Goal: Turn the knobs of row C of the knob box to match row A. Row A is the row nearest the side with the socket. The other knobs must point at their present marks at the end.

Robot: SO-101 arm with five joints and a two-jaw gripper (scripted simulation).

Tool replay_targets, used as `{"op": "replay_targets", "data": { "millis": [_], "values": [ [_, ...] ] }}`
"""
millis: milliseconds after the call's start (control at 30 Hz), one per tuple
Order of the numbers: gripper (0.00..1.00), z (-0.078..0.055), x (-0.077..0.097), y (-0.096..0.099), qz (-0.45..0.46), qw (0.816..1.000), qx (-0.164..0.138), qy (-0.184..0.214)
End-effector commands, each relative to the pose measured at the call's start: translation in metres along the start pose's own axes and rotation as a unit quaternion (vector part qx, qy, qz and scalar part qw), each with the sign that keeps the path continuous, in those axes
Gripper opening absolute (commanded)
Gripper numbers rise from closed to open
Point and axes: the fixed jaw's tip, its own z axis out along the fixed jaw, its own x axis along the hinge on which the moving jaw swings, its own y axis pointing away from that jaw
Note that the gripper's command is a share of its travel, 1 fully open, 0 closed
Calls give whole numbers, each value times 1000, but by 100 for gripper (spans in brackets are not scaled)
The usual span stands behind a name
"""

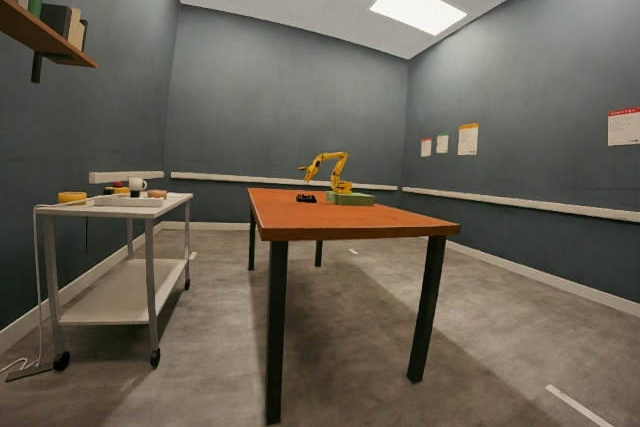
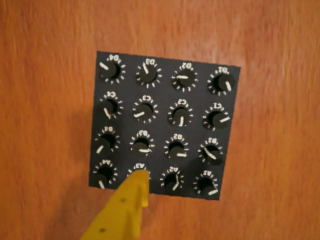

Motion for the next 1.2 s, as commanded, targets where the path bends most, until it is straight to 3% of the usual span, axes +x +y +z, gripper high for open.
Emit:
{"op": "replay_targets", "data": {
  "millis": [0,1167],
  "values": [
    [40,0,-4,2,0,1000,-3,-6],
    [40,-1,-12,2,0,1000,-2,-20]
  ]
}}
